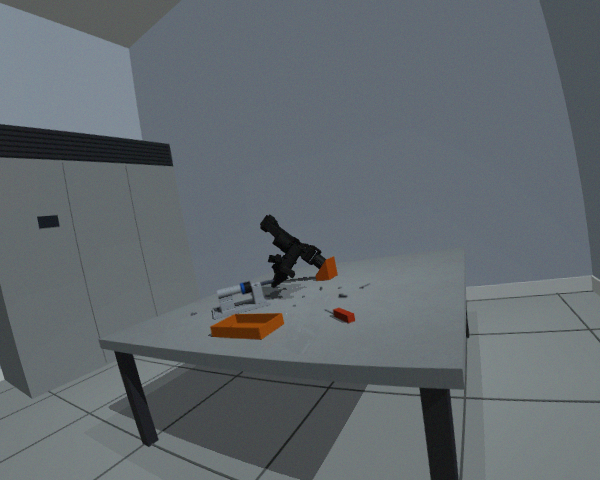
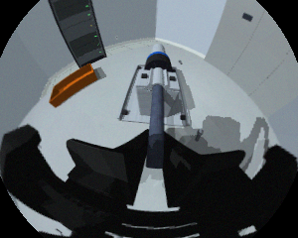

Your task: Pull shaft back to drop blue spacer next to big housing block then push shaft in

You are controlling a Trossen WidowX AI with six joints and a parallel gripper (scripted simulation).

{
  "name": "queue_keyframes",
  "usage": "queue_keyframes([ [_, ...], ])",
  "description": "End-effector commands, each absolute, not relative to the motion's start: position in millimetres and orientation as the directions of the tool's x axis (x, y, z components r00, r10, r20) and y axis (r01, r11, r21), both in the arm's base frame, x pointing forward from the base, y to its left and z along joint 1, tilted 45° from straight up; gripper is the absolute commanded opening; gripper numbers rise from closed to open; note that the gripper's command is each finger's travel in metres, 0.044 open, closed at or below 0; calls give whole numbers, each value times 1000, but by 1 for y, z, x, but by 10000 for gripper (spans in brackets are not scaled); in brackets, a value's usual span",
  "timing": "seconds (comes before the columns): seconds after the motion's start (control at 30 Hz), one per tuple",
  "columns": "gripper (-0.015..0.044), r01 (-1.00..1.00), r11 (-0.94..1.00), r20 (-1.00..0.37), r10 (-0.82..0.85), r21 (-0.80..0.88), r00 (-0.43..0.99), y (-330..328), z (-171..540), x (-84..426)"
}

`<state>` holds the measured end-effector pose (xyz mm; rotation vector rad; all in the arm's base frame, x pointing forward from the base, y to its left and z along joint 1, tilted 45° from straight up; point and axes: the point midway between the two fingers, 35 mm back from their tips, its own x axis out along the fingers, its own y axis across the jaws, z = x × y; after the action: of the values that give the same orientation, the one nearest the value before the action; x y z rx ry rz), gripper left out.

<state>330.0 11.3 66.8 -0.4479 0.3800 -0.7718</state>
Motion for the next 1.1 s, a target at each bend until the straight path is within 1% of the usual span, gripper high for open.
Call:
queue_keyframes([
  [0.0, 0, 580, 630, -161, -737, -516, 657, 12, 67, 329],
  [1.07, 0, 580, 631, -162, -736, -516, 657, 13, 65, 326],
])
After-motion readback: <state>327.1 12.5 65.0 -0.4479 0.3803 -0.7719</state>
